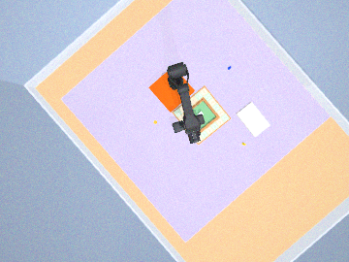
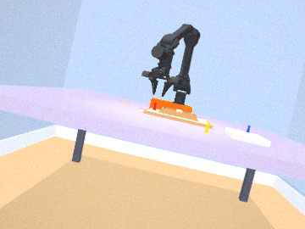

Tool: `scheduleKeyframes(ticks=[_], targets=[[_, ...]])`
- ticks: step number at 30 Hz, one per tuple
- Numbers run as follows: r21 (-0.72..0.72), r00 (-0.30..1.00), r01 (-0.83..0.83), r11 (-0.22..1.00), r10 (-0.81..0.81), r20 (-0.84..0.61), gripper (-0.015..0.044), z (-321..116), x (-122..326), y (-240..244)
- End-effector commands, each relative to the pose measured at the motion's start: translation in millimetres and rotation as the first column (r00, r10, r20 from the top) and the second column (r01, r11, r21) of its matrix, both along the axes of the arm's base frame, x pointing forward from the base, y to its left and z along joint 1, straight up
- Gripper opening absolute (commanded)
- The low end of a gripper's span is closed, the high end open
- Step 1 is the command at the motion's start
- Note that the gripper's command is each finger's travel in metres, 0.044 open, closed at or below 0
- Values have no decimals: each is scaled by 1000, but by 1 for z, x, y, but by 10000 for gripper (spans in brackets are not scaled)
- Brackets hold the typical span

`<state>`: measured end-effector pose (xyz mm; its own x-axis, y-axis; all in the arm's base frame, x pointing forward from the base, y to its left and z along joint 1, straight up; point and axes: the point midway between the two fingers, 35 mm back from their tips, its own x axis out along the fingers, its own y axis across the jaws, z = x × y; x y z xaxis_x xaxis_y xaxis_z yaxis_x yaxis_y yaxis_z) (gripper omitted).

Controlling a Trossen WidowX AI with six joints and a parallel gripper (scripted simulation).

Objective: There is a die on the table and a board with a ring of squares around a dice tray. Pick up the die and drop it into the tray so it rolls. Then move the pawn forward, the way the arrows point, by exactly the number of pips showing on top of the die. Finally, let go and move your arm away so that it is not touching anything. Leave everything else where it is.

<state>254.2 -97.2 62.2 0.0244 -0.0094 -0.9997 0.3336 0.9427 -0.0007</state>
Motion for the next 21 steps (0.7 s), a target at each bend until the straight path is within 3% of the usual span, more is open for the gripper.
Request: scheduleKeyframes(ticks=[1,21], targets=[[2,1000,-4,1000,4,0,200,-2,0,-2],[2,1000,-4,1000,4,0,200,-38,2,-2]])
